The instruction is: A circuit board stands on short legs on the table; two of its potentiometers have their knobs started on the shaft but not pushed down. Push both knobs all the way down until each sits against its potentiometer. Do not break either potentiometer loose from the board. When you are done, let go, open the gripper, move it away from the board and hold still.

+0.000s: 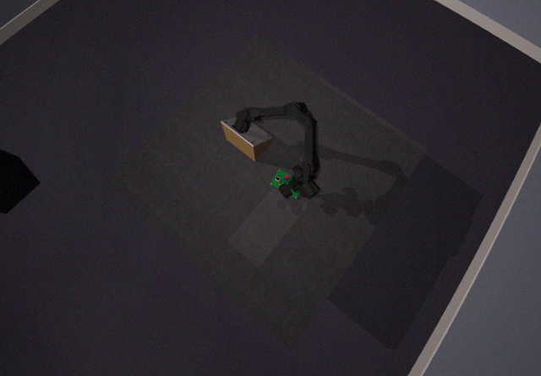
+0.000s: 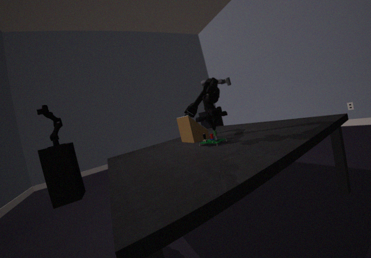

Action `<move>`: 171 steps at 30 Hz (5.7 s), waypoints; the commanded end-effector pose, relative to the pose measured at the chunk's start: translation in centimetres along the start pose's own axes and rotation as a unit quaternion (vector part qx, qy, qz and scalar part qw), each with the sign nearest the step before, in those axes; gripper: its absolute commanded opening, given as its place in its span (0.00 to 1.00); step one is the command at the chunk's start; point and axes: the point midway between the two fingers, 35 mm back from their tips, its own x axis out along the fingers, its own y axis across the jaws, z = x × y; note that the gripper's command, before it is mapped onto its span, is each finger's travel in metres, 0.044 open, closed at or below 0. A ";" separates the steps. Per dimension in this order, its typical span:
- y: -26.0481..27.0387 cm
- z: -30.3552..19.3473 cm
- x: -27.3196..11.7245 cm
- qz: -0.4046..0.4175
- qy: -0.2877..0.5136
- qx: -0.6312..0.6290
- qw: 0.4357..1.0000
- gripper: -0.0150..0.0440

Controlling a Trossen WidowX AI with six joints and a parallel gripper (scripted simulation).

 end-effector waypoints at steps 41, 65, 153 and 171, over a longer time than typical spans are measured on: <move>0.0 0.0 1.2 0.002 0.000 0.002 1.000 0.25; 0.0 0.0 1.8 0.002 0.000 0.002 1.000 0.25; 0.0 0.0 2.2 0.002 0.000 0.002 1.000 0.25; 0.0 0.0 1.6 0.002 0.000 0.002 1.000 0.25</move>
